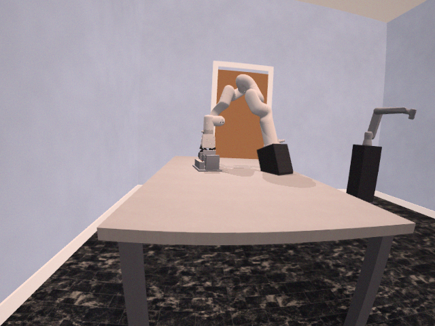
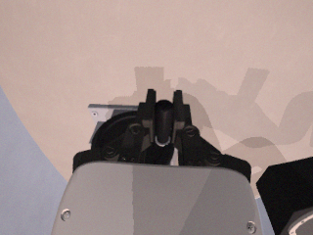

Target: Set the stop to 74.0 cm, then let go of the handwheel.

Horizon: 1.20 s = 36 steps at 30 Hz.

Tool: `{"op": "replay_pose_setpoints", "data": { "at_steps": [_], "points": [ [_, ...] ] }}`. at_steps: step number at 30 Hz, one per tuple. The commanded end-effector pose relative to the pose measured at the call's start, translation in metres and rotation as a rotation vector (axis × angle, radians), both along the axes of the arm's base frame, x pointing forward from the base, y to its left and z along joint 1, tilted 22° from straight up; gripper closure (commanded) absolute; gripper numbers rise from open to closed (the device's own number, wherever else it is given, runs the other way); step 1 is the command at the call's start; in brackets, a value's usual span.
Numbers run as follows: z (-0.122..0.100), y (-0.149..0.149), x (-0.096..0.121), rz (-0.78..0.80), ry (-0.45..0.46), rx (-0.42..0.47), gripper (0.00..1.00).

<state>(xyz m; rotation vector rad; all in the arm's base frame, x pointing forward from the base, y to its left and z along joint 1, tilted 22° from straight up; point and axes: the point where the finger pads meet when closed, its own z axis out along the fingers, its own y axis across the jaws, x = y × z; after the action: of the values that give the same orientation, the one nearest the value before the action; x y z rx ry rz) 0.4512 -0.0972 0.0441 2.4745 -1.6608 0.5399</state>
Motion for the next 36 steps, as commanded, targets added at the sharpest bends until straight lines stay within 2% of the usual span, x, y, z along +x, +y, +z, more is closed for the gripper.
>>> {"op": "replay_pose_setpoints", "data": {
  "at_steps": [1, 20, 27, 36],
  "points": [
    [0.003, 0.001, 0.000, 0.001, 0.000, 0.000, 0.94],
    [0.025, 0.011, 0.003, 0.001, 0.000, 0.000, 0.94],
    [0.036, 0.021, 0.018, 0.001, 0.000, 0.000, 0.94],
    [0.035, 0.027, 0.035, 0.001, 0.000, 0.000, 0.94]
  ]
}}
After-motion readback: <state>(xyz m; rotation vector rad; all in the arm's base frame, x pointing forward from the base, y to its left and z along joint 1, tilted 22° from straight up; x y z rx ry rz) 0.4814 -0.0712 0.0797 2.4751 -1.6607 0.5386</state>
